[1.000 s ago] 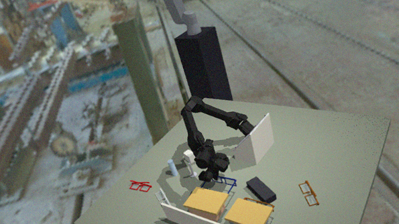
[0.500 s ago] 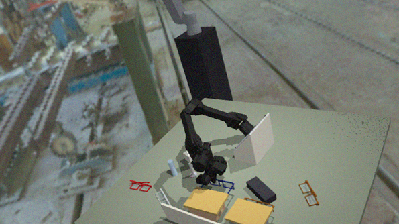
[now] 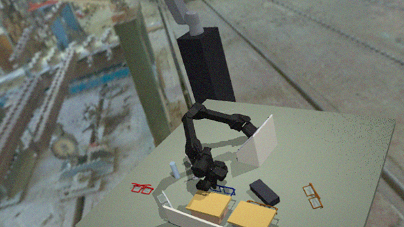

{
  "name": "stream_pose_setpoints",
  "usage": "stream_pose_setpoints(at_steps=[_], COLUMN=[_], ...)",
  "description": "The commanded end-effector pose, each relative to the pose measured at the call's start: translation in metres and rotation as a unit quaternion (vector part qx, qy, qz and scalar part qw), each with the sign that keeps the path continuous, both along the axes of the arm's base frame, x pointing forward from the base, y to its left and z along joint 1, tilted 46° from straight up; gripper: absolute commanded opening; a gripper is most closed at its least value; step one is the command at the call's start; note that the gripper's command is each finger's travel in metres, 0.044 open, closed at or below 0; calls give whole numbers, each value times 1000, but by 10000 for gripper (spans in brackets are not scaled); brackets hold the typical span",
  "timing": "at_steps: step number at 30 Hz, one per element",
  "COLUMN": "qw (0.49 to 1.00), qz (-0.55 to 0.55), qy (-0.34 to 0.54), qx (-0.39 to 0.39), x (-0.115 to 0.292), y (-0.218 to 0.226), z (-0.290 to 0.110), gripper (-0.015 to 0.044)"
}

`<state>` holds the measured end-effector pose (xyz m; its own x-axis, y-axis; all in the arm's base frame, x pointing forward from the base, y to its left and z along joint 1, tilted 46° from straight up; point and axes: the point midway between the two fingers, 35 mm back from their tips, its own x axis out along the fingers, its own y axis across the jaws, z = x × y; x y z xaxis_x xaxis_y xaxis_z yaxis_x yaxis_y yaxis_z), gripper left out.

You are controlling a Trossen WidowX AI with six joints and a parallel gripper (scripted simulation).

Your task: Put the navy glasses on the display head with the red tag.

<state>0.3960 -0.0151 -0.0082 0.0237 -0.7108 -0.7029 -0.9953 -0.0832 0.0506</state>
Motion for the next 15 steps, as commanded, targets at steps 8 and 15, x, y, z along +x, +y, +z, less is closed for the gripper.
stream_pose_setpoints(at_steps=[8, 15], qw=[1000, 1000], qz=[1, 1], qy=[4, 3], qx=[-3, -3], x=[15, 23], y=[-1, -1], z=[-4, -4], gripper=[0, 0])
